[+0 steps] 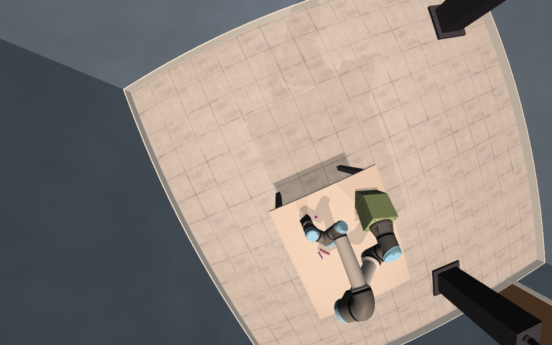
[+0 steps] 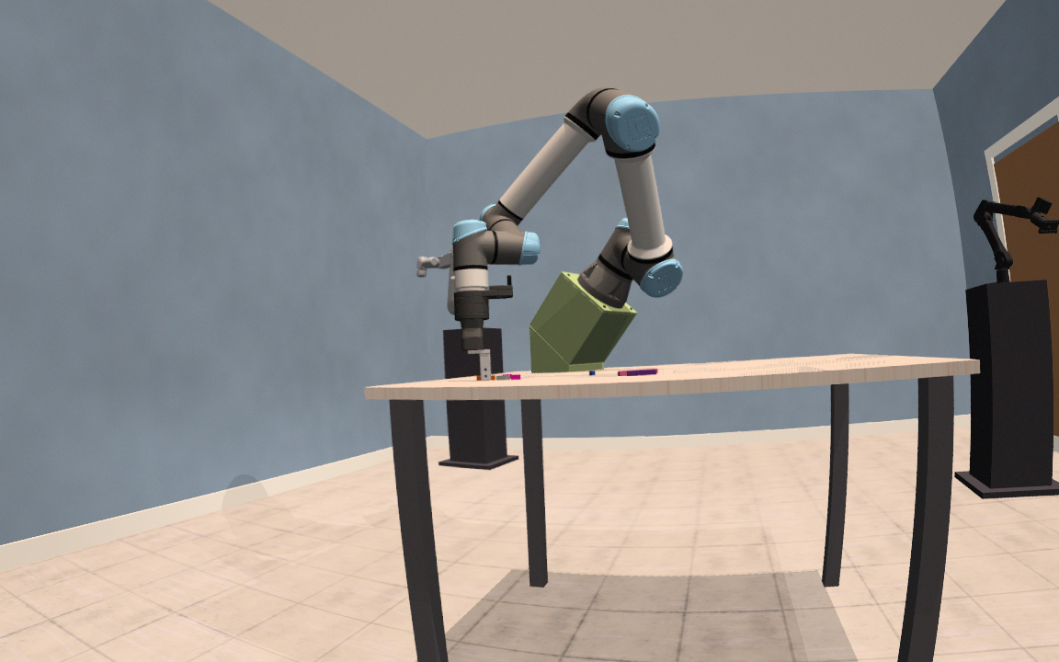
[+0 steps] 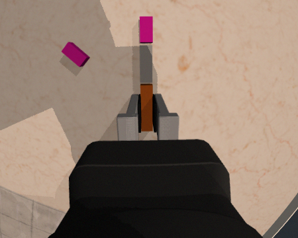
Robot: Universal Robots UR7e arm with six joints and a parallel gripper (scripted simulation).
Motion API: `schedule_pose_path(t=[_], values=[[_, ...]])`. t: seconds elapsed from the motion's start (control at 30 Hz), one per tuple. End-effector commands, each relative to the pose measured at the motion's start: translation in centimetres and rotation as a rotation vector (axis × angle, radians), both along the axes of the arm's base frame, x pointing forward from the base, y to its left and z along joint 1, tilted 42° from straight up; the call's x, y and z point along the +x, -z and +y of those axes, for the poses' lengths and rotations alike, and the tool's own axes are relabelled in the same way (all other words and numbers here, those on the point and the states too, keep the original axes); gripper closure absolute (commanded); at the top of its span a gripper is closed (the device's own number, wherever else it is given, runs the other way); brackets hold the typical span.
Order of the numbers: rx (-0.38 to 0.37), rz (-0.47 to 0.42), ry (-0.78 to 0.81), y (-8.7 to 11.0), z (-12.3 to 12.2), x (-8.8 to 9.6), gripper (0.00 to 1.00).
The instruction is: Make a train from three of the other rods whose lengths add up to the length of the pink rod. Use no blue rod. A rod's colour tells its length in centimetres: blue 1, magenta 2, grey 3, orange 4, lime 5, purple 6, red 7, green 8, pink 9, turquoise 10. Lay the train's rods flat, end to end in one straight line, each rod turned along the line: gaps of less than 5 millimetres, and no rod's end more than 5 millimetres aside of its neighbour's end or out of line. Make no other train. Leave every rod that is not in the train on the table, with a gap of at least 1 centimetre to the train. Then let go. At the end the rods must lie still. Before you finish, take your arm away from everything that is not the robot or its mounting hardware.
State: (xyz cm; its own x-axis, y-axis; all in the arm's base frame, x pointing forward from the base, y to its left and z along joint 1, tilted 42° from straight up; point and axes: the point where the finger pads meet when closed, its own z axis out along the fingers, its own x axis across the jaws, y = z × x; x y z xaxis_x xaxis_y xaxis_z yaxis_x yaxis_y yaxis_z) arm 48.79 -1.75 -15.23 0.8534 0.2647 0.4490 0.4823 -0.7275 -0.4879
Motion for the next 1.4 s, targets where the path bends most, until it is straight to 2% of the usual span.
schedule_pose_path(t=[0.0, 0.13, 0.17, 0.23, 0.27, 0.33, 0.37, 0.5, 0.53, 0.6, 0.63, 1.1, 1.37], values=[[-0.001, -0.001, 0.001, 0.0, -0.1, 0.0, 0.76], [-0.001, -0.001, 0.001, 0.0, -0.1, 0.0, 0.76], [-0.001, -0.001, 0.001, 0.0, -0.1, 0.0, 0.70], [-0.001, -0.001, 0.001, 0.0, -0.1, 0.0, 0.70], [-0.001, -0.001, 0.001, 0.0, -0.1, 0.0, 0.64], [-0.001, -0.001, 0.001, 0.0, -0.1, 0.0, 0.64], [-0.001, -0.001, 0.001, 0.0, -0.1, 0.0, 0.58], [-0.001, -0.001, 0.001, 0.0, -0.1, 0.0, 0.58], [-0.001, -0.001, 0.001, 0.0, -0.1, 0.0, 0.52], [-0.001, -0.001, 0.001, 0.0, -0.1, 0.0, 0.52], [-0.001, -0.001, 0.001, 0.0, -0.1, 0.0, 0.46], [-0.001, -0.001, 0.001, -0.2, -0.2, 0.0, 0.46], [-0.001, -0.001, 0.001, -2.1, -1.8, -0.5, 0.46]])
